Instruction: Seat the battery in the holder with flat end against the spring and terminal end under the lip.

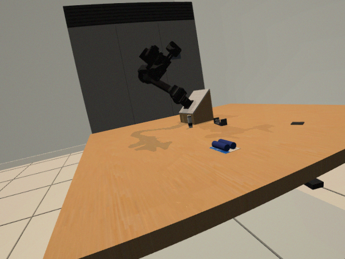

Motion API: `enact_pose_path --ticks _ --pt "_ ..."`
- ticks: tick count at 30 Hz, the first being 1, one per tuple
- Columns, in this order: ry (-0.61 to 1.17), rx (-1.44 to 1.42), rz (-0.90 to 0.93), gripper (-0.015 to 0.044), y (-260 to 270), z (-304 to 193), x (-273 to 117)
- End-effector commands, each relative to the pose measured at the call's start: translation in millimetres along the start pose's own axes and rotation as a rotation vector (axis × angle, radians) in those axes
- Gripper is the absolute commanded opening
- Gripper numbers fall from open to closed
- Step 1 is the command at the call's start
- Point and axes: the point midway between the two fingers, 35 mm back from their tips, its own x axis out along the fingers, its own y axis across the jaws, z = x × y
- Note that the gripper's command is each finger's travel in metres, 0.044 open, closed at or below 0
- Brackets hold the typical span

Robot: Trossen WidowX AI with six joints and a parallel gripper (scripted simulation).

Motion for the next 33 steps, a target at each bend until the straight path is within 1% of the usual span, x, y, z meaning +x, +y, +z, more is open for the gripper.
enact_pose_path --ticks 1,2,4,7,9,11,13,15,17,19,28,33 --pt "0.022 0.011 -0.002 0.0374 0.7 -5.2 1.4" --pt "0.090 0.044 -0.008 0.0347 3.0 -21.0 5.1" --pt "0.333 0.140 -0.048 0.0295 11.9 -78.2 9.5" --pt "0.627 0.206 -0.141 0.0216 21.6 -144.9 -3.3" --pt "0.840 0.211 -0.243 0.0164 25.7 -189.3 -25.5" --pt "1.037 0.167 -0.374 0.0111 25.2 -224.8 -56.4" --pt "1.194 0.075 -0.516 0.0059 19.6 -246.5 -90.0" --pt "1.305 -0.063 -0.662 0.0006 10.1 -254.6 -121.7" --pt "1.362 -0.221 -0.786 0.0000 -0.2 -251.2 -145.4" --pt "1.372 -0.285 -0.827 0.0000 -3.9 -247.8 -152.3" --pt "1.372 -0.285 -0.827 0.0000 -4.6 -248.8 -152.1" --pt "1.374 -0.280 -0.822 0.0000 -24.7 -274.6 -149.6"
